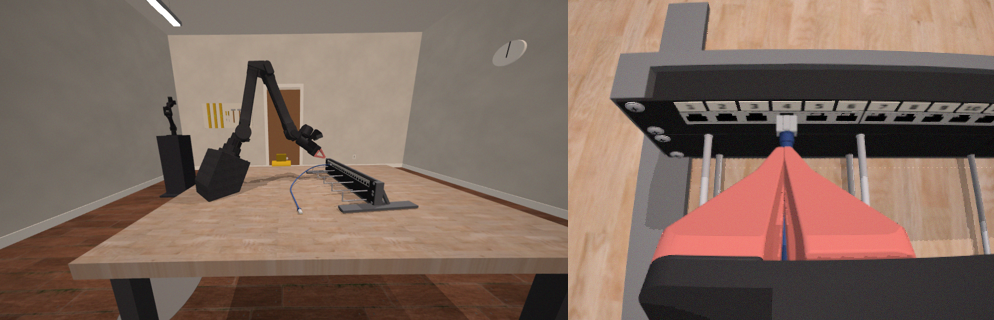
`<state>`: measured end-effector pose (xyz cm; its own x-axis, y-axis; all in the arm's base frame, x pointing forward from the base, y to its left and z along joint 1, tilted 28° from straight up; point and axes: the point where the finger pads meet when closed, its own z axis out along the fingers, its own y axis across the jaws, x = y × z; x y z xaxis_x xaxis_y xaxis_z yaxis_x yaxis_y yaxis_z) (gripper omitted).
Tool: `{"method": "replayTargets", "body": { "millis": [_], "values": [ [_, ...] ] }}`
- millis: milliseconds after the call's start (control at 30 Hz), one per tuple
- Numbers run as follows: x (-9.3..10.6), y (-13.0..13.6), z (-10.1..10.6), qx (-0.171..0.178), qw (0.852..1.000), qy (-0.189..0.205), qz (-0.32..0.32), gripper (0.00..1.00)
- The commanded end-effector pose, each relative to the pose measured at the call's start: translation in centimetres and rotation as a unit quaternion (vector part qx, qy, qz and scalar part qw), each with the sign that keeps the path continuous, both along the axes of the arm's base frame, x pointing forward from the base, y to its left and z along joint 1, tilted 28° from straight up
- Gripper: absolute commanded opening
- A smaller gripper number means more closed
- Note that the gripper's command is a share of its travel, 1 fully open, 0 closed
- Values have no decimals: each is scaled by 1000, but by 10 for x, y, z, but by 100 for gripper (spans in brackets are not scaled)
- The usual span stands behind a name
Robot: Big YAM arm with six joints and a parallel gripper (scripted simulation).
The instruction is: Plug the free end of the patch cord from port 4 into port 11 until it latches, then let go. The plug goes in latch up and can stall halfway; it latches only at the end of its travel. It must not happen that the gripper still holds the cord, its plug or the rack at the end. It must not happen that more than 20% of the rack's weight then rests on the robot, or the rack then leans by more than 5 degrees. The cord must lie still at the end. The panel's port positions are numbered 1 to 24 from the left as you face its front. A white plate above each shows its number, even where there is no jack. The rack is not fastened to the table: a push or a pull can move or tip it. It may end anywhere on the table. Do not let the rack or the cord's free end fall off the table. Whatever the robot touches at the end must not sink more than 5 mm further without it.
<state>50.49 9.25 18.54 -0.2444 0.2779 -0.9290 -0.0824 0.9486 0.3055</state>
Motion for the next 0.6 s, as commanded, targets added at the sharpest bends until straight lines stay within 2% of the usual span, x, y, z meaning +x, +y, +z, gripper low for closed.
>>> {"method": "replayTargets", "body": {
  "millis": [0,400,567],
  "values": [
    [13,-7,11,-3,1000,-11,-7,0],
    [5,-8,0,-6,1000,0,-7,0],
    [0,-9,3,-5,1000,-2,-6,0]
  ]
}}
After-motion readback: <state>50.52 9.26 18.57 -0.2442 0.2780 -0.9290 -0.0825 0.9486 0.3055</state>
